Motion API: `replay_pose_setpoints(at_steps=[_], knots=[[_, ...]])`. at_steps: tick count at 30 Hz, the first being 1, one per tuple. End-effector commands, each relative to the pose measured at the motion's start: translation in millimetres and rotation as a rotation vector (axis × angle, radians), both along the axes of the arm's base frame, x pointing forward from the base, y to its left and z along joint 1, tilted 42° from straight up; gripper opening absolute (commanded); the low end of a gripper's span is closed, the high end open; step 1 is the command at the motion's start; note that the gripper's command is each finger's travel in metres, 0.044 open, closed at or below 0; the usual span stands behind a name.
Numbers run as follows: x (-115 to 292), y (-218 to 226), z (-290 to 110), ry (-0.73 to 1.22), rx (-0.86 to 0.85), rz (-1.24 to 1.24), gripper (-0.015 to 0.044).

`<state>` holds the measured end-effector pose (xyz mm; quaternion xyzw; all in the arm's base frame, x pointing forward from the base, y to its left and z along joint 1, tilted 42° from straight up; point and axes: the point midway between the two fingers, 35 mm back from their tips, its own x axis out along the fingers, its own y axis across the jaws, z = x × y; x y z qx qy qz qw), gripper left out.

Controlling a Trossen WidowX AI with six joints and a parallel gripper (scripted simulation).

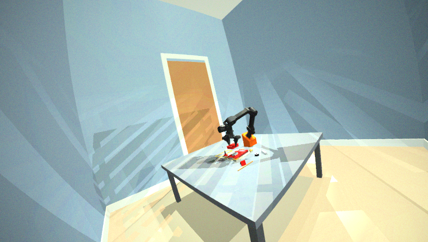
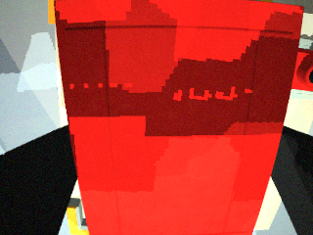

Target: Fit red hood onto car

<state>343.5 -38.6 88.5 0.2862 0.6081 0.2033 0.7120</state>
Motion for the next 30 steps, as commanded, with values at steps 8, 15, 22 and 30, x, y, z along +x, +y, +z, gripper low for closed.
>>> replay_pose_setpoints(at_steps=[8, 15, 22, 30], knots=[[5, 23, -25, 0.004, 0.007, -0.001, 0.0], [7, 37, -35, 0.004, 0.008, -0.001, 0.0], [7, 37, -35, 0.004, 0.008, -0.001, 0.0], [7, 37, -35, 0.004, 0.008, -0.001, 0.0]])
